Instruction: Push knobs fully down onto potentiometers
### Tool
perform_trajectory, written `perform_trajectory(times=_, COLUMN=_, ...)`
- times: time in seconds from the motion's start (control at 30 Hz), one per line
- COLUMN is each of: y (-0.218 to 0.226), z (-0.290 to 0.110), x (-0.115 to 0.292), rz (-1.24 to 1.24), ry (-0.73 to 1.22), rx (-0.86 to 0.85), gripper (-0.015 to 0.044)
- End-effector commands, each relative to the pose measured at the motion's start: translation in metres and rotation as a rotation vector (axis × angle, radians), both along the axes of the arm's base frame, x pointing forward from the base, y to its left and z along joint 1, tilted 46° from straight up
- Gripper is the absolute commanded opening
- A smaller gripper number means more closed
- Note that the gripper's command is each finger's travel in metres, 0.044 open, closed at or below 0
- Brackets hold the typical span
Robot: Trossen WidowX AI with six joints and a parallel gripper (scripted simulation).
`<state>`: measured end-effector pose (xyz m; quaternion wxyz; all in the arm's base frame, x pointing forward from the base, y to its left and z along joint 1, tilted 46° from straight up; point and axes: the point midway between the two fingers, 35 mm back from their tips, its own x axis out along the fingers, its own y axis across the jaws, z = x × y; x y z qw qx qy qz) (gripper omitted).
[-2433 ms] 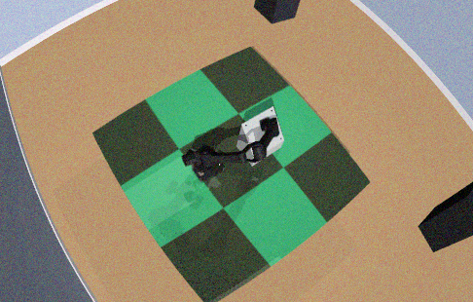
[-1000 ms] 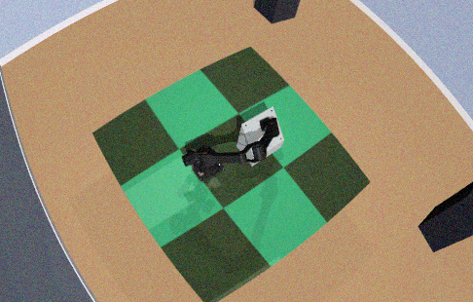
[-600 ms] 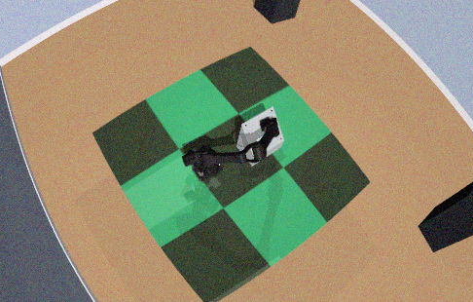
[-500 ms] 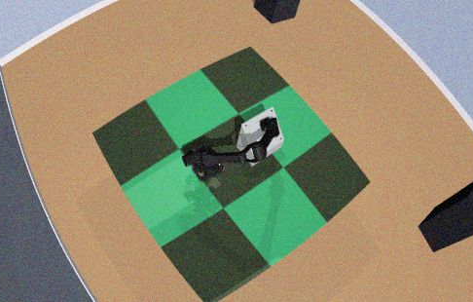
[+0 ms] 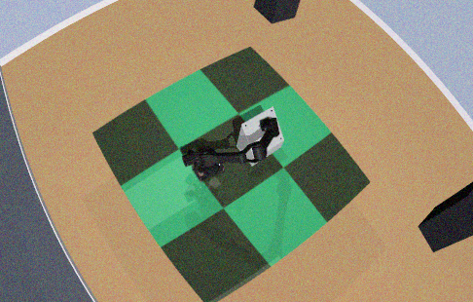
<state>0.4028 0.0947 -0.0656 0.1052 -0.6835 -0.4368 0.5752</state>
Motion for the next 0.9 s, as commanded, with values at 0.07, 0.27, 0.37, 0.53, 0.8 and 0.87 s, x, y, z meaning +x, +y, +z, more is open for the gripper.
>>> perform_trajectory(times=0.07, y=0.0113, z=-0.0076, x=-0.0002, rz=0.017, ry=-0.006, rx=0.002, gripper=0.0000)
perform_trajectory(times=0.27, y=0.0114, z=-0.0078, x=-0.0002, rz=0.017, ry=-0.006, rx=0.002, gripper=0.0000)
perform_trajectory(times=0.37, y=0.0129, z=-0.0091, x=-0.0003, rz=0.017, ry=-0.006, rx=0.002, gripper=0.0000)
perform_trajectory(times=0.53, y=0.0146, z=-0.0108, x=-0.0005, rz=0.017, ry=-0.006, rx=0.002, gripper=0.0000)
perform_trajectory(times=0.8, y=0.0150, z=-0.0112, x=-0.0005, rz=0.017, ry=-0.006, rx=0.002, gripper=0.0000)
perform_trajectory(times=0.87, y=0.0161, z=-0.0122, x=-0.0006, rz=0.017, ry=-0.006, rx=0.002, gripper=0.0000)
